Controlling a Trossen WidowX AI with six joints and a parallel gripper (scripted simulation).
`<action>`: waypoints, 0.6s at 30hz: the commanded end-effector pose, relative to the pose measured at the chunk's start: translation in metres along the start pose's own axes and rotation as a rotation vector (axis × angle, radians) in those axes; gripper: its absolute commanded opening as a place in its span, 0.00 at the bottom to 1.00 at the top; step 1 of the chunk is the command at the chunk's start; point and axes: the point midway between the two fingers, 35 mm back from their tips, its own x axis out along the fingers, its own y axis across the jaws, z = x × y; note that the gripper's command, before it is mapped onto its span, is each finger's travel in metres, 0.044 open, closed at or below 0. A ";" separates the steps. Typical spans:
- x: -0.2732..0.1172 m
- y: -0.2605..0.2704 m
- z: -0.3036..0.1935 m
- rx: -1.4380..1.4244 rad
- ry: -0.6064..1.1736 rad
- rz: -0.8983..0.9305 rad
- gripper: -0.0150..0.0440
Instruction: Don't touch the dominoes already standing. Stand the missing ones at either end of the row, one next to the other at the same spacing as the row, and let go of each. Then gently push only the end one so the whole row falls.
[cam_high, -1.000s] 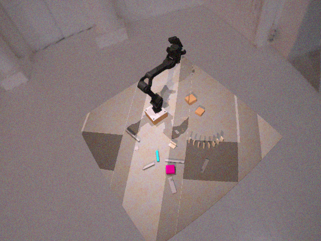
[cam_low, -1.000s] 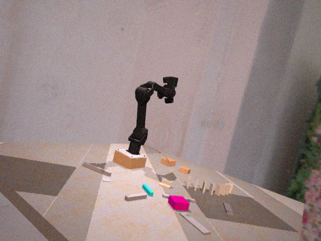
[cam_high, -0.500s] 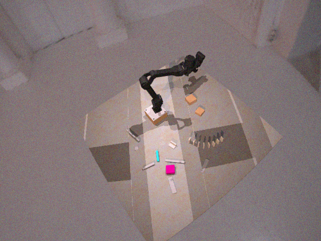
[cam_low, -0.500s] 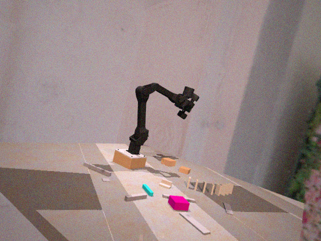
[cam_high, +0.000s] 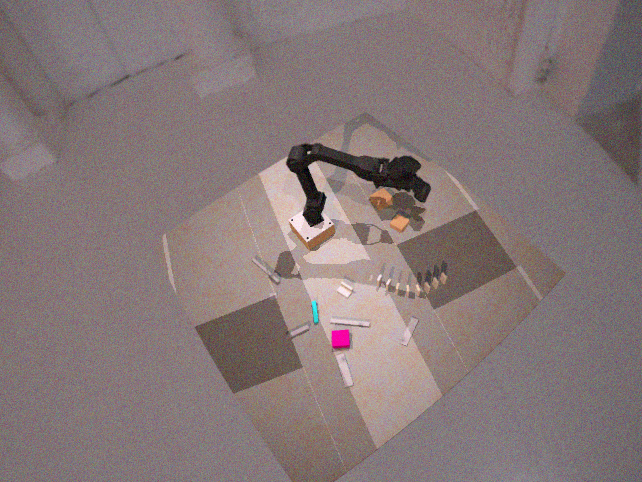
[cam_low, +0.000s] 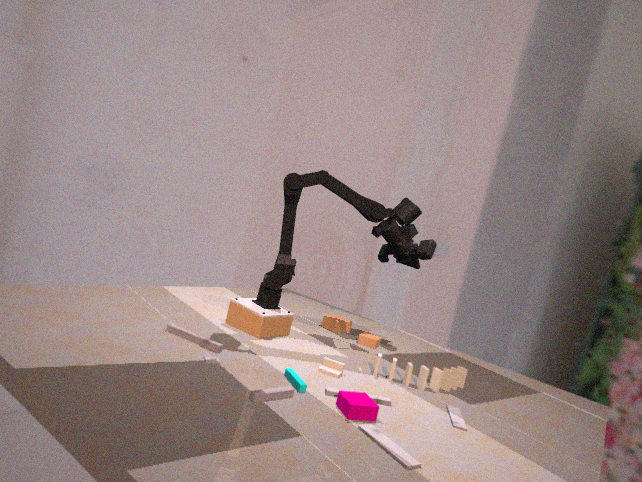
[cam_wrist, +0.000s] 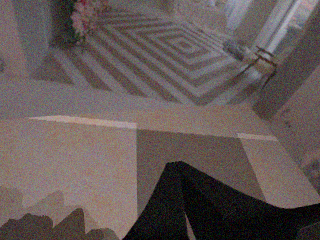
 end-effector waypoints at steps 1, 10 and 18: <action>-0.005 -0.030 -0.055 0.276 0.148 -0.078 0.25; -0.064 -0.082 -0.190 1.029 0.432 -0.388 0.25; -0.148 -0.081 -0.298 1.733 0.593 -0.773 0.25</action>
